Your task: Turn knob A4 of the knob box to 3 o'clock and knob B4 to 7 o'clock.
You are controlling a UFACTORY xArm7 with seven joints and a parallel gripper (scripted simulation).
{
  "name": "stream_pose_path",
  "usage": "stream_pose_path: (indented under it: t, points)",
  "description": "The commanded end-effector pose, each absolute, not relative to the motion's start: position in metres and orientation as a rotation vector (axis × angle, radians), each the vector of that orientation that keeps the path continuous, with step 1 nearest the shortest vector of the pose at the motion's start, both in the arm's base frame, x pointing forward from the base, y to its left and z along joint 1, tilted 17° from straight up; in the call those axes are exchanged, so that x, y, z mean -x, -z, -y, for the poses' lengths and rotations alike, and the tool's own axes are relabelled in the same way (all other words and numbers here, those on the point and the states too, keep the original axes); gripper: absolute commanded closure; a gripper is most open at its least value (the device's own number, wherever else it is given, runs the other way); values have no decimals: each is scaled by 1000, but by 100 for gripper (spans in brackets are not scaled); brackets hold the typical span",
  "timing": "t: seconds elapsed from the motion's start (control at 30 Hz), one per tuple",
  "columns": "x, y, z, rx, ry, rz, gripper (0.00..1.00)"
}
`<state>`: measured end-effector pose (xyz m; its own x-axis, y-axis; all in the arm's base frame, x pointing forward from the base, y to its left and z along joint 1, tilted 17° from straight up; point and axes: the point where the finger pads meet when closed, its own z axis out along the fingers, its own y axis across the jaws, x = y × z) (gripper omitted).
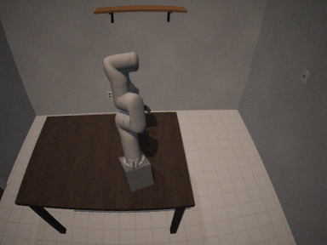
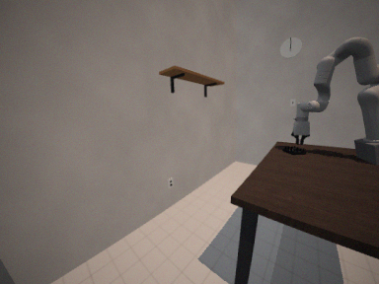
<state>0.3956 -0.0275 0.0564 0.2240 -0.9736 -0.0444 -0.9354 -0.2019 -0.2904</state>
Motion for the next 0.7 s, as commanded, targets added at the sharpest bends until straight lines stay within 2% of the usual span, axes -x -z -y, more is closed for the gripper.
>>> stream_pose_path:
  t: [0.0, 0.67]
  points:
    - [-395, -56, 27, 2110, 180, -1978, 81]
    - [-392, -52, 25, 1522, 56, -2445, 81]
